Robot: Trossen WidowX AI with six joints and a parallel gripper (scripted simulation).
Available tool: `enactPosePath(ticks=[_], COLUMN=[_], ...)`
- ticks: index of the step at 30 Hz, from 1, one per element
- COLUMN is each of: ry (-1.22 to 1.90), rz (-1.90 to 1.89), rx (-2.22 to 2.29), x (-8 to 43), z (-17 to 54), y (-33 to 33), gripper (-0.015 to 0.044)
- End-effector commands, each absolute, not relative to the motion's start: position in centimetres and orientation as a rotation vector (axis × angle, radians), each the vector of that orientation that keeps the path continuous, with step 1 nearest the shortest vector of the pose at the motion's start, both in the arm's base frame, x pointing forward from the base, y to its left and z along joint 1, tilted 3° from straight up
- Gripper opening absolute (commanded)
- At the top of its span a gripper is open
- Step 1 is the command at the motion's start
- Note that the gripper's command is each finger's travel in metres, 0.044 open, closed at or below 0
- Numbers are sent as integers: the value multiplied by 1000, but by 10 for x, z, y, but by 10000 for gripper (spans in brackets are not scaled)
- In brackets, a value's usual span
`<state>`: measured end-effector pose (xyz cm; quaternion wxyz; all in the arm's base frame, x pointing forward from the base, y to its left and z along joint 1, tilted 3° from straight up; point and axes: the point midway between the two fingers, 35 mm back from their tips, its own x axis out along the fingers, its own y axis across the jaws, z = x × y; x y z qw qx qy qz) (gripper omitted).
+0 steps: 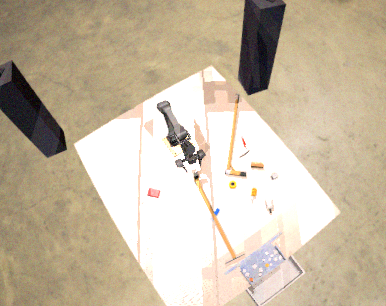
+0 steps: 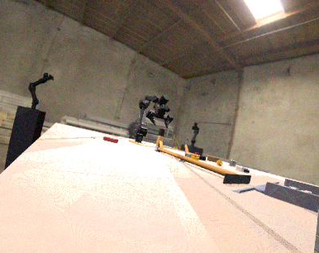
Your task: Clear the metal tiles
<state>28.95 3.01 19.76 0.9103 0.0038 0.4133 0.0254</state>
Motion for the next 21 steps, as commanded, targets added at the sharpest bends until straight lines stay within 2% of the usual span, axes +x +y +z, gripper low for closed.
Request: enactPosePath(ticks=[1, 21], ry=[844, 843], rz=[51, 51], rx=[2, 2], x=[288, 307], z=[187, 168], y=[29, 31], gripper=[440, 440])
